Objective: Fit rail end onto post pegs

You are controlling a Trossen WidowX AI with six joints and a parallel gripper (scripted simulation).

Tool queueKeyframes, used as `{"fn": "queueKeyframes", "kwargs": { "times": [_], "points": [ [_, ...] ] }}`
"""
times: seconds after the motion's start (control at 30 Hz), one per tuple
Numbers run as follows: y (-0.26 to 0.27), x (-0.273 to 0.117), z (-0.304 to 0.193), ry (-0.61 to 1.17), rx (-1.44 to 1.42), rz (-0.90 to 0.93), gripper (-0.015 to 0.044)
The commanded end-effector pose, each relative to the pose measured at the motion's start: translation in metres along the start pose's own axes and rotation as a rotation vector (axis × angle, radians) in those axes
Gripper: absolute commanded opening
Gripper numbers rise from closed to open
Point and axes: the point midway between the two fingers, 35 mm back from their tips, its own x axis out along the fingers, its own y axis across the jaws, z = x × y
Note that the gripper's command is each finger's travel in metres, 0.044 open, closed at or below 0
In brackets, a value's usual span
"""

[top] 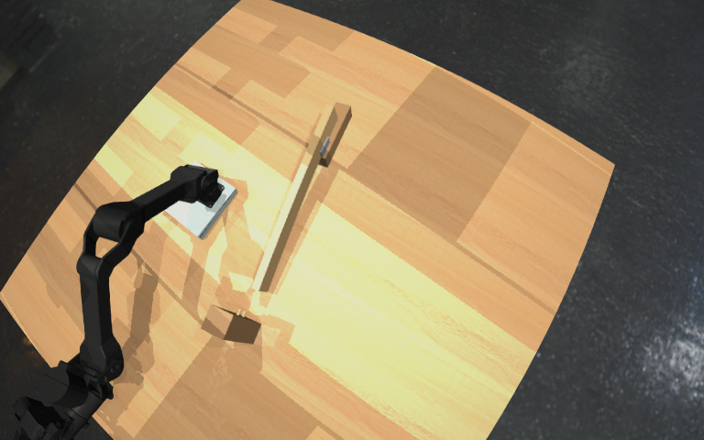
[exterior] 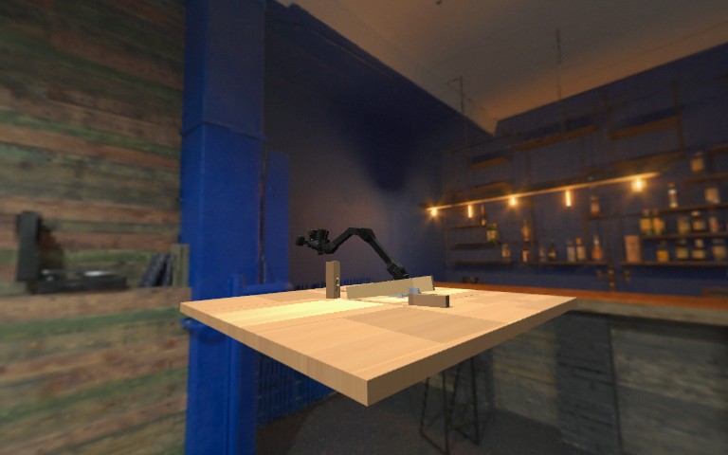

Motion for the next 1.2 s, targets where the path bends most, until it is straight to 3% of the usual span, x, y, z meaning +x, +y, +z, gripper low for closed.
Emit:
{"fn": "queueKeyframes", "kwargs": {
  "times": [0.0,0.13,0.33,0.67,0.9,1.17],
  "points": [
    [0.001,-0.001,0.000,0.003,-0.004,0.003,0.0426],
    [0.033,-0.016,-0.007,0.083,-0.102,0.071,0.0440],
    [0.112,-0.076,-0.026,0.272,-0.391,0.304,0.0440],
    [0.199,-0.226,-0.052,0.460,-0.904,0.819,0.0440],
    [0.216,-0.343,-0.059,0.471,-1.221,1.226,0.0440],
    [0.181,-0.475,-0.052,0.354,-1.605,1.780,0.0440]
  ]
}}
